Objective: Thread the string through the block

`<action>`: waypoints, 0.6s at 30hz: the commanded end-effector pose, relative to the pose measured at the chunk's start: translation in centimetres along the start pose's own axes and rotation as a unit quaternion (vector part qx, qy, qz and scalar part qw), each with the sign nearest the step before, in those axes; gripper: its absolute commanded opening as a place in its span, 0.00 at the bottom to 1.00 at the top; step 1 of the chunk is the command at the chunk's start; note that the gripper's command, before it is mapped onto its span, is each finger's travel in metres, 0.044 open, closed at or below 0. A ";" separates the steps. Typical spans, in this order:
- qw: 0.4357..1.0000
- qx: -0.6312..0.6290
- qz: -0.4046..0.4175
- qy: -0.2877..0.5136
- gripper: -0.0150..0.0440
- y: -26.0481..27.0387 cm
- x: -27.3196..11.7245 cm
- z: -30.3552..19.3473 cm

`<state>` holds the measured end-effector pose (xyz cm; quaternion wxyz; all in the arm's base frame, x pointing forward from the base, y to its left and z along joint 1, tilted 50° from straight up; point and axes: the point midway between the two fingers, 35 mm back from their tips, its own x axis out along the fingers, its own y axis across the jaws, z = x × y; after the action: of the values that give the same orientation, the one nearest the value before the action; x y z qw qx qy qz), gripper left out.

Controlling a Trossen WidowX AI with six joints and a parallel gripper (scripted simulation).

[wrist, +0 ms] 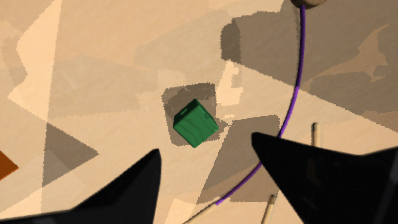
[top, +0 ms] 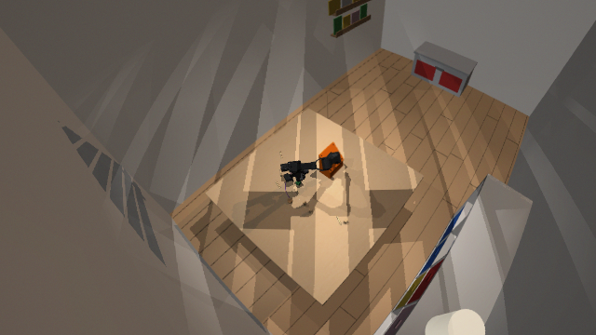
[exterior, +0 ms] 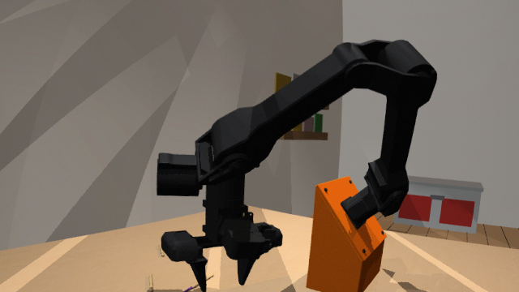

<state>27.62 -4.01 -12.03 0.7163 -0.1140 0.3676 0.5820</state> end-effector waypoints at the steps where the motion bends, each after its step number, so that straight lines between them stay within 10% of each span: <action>1: 1.000 0.000 0.000 0.000 0.66 0.0 0.0 0.0; 9: 1.000 0.000 0.000 0.000 0.66 0.0 0.0 0.0; 18: 1.000 0.000 0.000 0.000 0.26 0.0 0.0 0.0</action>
<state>27.62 -4.01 -12.03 0.7163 -0.1140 0.3676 0.5820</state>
